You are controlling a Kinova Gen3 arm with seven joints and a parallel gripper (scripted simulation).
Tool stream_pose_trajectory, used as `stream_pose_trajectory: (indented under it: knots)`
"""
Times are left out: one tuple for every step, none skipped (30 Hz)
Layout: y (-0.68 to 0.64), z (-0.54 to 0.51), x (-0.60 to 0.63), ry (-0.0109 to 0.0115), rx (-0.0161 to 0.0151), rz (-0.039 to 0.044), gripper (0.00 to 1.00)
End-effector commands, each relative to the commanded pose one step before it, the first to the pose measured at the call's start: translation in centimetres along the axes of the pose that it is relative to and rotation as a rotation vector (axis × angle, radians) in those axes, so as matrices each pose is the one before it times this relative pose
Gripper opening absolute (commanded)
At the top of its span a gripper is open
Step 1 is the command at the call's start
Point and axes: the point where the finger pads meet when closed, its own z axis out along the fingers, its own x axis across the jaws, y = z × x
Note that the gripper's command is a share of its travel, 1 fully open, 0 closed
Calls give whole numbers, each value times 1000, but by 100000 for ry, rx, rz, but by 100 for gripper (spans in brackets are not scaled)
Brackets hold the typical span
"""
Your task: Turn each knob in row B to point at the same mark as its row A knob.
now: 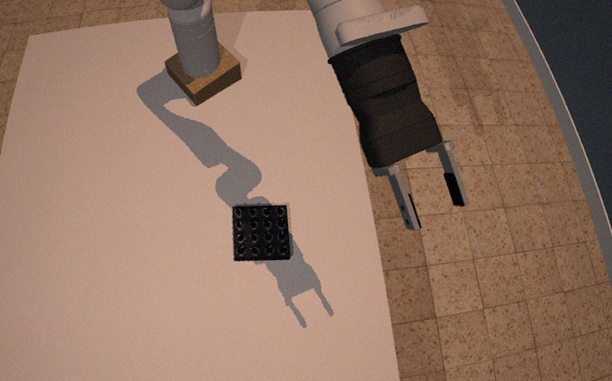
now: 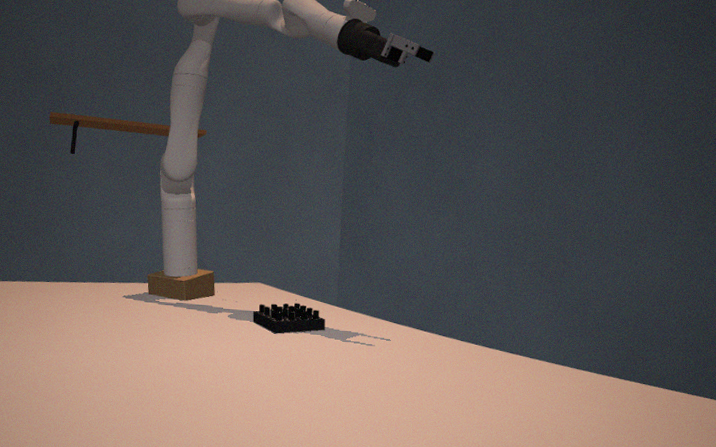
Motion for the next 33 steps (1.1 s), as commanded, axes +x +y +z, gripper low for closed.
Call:
stream_pose_trajectory:
  knots:
    - [2097,1302,2,842,-4204,-751,100]
    - [0,0,0,0,0,0,100]
    - [-256,-259,42,-85,524,168,100]
    - [0,0,0,0,0,0,100]
    - [0,0,0,0,0,0,100]
    - [0,0,0,0,0,0,100]
    - [0,0,0,0,0,0,100]
    - [0,0,0,0,0,0,100]
    - [0,0,0,0,0,0,100]
    - [0,0,0,0,0,0,100]
    - [0,0,0,0,0,0,100]
    - [0,0,0,0,0,0,100]
    - [0,0,0,0,0,0,100]
    - [0,0,0,0,0,0,100]
    - [0,0,0,0,0,0,100]
    - [3332,1605,429,1688,-6273,607,100]
    - [214,132,39,137,-445,130,100]
    - [-317,-107,-26,-97,519,172,100]
    - [-188,-194,26,-68,396,118,100]
    - [0,0,0,0,0,0,100]
    - [0,0,0,0,0,0,100]
    - [0,0,0,0,0,0,100]
    - [0,0,0,0,0,0,100]
    - [0,0,0,0,0,0,100]
    - [0,0,0,0,0,0,100]
    - [0,0,0,0,0,0,100]
    - [0,0,0,0,0,0,100]
    - [0,0,0,0,0,0,100]
    - [0,0,0,0,0,0,100]
    - [0,0,0,0,0,0,100]
    - [0,0,0,0,0,0,100]
    - [0,0,0,0,0,0,100]
    - [3277,1590,505,1710,-6239,646,100]
